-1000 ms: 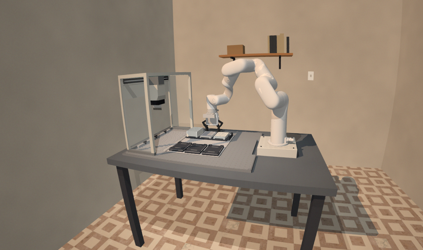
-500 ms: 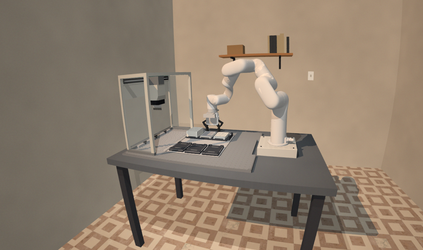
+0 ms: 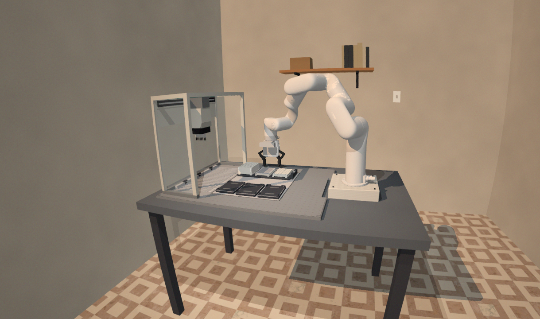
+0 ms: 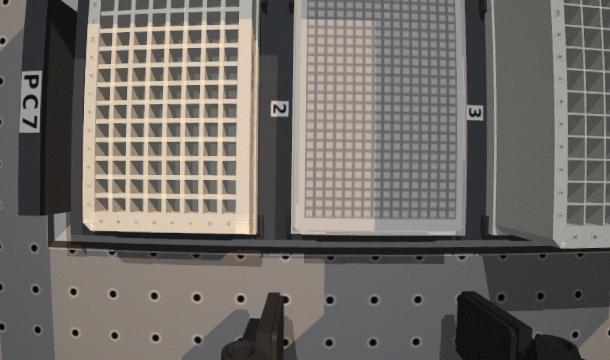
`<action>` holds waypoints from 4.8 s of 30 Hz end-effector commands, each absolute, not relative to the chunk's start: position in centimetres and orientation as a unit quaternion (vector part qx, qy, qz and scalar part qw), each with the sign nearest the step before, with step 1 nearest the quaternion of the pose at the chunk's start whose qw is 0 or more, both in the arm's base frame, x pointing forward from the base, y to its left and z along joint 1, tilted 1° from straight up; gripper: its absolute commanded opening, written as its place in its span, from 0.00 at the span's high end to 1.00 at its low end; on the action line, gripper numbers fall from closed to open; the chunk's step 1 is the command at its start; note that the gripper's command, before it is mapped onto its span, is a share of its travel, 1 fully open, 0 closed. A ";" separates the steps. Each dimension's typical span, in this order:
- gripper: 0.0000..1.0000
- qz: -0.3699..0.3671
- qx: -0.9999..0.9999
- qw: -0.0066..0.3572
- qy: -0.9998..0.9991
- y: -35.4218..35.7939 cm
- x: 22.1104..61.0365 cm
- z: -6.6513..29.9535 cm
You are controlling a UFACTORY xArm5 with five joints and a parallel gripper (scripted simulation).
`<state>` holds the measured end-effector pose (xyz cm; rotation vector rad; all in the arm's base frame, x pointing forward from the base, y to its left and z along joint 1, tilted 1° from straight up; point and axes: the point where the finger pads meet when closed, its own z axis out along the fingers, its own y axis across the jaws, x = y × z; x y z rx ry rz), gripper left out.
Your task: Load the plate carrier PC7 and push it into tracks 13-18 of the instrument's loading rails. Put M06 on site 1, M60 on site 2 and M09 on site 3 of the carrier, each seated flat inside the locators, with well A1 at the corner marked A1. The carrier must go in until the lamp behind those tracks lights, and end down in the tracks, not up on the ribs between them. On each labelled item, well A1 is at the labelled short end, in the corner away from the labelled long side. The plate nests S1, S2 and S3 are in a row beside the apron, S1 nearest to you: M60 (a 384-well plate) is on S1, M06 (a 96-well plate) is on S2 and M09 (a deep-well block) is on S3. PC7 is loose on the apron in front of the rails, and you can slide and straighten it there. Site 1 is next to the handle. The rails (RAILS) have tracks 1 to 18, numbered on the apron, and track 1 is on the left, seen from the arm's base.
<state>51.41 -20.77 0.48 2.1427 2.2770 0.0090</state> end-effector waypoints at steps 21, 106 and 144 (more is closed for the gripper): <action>0.00 0.008 0.685 0.008 0.728 -20.8 51.5 4.3; 0.19 0.011 0.960 0.003 0.279 -14.1 36.8 10.0; 0.19 0.011 0.999 0.000 0.030 -11.7 31.5 8.9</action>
